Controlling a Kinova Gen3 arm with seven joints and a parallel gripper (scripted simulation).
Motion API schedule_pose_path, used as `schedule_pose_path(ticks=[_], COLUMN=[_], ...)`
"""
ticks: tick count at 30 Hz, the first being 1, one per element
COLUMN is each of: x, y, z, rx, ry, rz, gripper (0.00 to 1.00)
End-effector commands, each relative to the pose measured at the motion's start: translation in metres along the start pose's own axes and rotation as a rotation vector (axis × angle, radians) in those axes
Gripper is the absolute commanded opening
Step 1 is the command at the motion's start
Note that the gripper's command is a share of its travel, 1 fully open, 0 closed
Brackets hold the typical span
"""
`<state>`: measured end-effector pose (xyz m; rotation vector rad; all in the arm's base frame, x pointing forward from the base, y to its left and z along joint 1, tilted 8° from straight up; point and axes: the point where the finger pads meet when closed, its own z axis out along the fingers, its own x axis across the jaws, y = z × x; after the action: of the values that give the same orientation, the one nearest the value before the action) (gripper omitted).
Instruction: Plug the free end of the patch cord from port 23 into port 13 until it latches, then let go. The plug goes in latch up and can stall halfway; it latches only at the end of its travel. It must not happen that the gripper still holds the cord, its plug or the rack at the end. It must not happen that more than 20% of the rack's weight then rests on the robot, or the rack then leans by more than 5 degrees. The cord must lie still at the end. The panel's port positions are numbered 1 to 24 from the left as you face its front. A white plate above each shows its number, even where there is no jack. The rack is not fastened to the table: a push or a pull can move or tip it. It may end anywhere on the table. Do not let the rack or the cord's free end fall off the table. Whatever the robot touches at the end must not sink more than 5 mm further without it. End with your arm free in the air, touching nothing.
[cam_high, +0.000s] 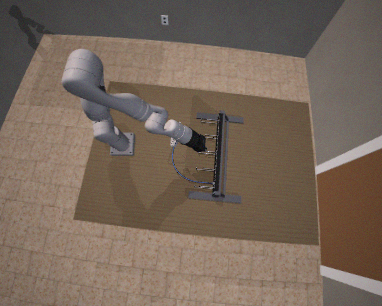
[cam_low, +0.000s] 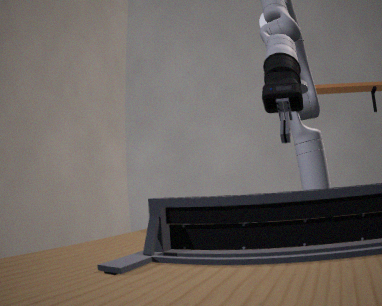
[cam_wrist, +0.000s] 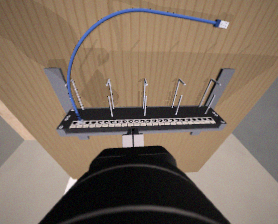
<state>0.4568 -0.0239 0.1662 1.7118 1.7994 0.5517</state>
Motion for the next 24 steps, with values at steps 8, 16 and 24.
schedule_pose_path(ticks=[8, 16, 24], x=[-0.012, -0.013, -0.013], y=[-0.007, -0.007, -0.007], z=[0.028, 0.051, 0.063], rx=[0.016, 0.016, 0.016], ry=[-0.019, -0.019, -0.019], rz=[0.016, 0.016, 0.016], gripper=[0.00, 0.00, 0.00])
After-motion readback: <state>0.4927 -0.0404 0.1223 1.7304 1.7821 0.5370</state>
